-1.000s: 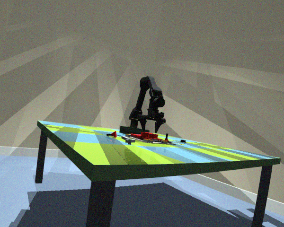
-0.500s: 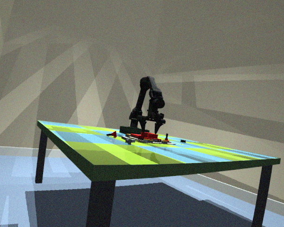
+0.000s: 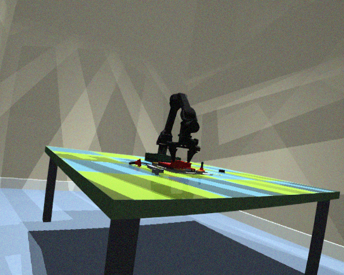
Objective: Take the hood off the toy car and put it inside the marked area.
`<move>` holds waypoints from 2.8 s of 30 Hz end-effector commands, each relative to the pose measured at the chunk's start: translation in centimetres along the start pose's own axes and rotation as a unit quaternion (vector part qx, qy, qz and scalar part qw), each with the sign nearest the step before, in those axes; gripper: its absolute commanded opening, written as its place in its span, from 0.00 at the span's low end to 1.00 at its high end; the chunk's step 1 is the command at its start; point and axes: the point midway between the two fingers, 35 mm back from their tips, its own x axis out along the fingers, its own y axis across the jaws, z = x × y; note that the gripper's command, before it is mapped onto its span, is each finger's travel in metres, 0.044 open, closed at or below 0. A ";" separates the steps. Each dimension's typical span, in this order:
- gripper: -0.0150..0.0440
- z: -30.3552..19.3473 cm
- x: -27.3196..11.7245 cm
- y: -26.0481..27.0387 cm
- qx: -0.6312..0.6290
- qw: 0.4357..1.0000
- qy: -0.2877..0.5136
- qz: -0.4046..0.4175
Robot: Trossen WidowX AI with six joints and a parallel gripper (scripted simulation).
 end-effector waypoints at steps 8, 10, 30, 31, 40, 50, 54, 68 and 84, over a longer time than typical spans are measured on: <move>1.00 -0.2 0.7 0.1 -0.002 1.000 0.002 0.003; 1.00 -0.2 0.8 0.1 -0.002 1.000 0.002 0.003; 0.62 0.0 0.6 0.0 0.000 1.000 0.000 0.000; 0.58 0.0 0.6 0.0 0.000 1.000 0.000 0.000; 0.25 0.0 0.0 0.0 0.000 1.000 0.000 0.000; 0.25 0.0 -0.6 0.0 0.000 1.000 0.000 0.000; 0.25 0.0 -0.9 0.0 0.000 1.000 0.000 0.000; 0.25 0.0 -1.8 0.0 0.000 1.000 0.000 0.001; 0.25 0.1 -6.0 0.0 0.000 1.000 0.000 0.001</move>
